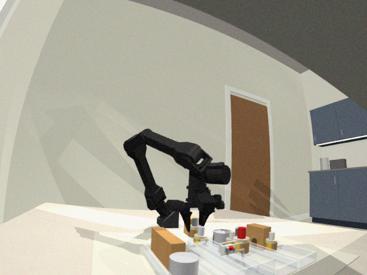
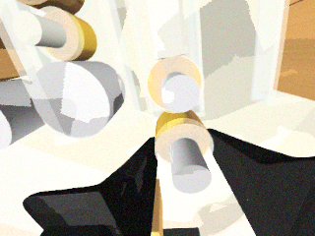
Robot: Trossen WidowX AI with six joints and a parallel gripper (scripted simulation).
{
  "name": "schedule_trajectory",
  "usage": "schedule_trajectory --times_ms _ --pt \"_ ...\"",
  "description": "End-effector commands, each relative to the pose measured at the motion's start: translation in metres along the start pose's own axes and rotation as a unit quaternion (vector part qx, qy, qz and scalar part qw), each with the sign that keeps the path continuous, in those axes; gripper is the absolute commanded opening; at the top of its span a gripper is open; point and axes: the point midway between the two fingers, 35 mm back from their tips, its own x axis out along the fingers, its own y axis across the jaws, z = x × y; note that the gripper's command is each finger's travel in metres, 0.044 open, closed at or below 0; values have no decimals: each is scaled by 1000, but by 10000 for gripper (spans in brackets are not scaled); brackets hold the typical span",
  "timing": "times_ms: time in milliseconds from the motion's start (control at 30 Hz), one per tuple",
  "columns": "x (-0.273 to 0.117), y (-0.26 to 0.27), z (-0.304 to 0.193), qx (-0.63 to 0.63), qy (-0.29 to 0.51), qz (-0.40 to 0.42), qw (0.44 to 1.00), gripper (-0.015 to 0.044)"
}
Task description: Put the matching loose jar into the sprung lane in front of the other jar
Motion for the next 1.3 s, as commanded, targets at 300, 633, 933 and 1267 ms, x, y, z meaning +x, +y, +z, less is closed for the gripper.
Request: schedule_trajectory --times_ms 300,633,933,1267 --pt "-2 -1 11 4 -11 -1 1000 0" --pt "-3 -1 15 5 -11 -1 1000 0" --pt "-3 -1 18 5 -11 -1 1000 0" --pt "-4 -2 21 5 -11 -1 1000 0"
